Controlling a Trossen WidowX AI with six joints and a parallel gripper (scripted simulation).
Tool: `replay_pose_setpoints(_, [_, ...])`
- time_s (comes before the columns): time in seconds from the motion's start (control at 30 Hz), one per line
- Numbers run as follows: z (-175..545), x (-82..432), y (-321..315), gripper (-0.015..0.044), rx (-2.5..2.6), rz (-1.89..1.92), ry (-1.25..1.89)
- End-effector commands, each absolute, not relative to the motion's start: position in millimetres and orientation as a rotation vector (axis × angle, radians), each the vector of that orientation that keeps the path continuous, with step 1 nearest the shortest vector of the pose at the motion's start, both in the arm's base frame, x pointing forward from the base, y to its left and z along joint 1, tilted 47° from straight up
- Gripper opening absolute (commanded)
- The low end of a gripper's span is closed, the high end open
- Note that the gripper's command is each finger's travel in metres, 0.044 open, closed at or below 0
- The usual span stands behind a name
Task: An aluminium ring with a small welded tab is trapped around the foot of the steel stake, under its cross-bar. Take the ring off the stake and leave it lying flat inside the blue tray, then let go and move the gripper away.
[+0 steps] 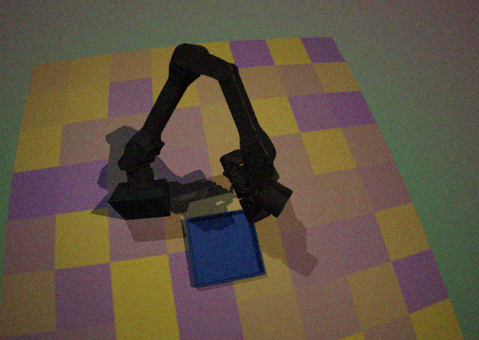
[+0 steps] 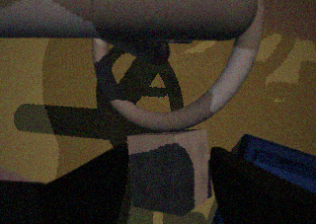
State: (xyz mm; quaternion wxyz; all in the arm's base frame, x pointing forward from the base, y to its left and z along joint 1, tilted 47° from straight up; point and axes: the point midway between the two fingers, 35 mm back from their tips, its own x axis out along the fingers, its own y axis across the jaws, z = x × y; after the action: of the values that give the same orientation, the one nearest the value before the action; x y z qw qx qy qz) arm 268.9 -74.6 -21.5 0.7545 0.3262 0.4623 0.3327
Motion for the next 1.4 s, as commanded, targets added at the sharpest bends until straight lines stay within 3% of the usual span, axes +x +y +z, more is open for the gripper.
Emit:
replay_pose_setpoints(0.0, [-19.9, 268.7, -79.5, 0.0000, 0.698, 0.706, 1.002])
replay_pose_setpoints(1.37, [-7.5, 265.6, -88.2, 0.0000, 0.634, 0.640, 1.019])
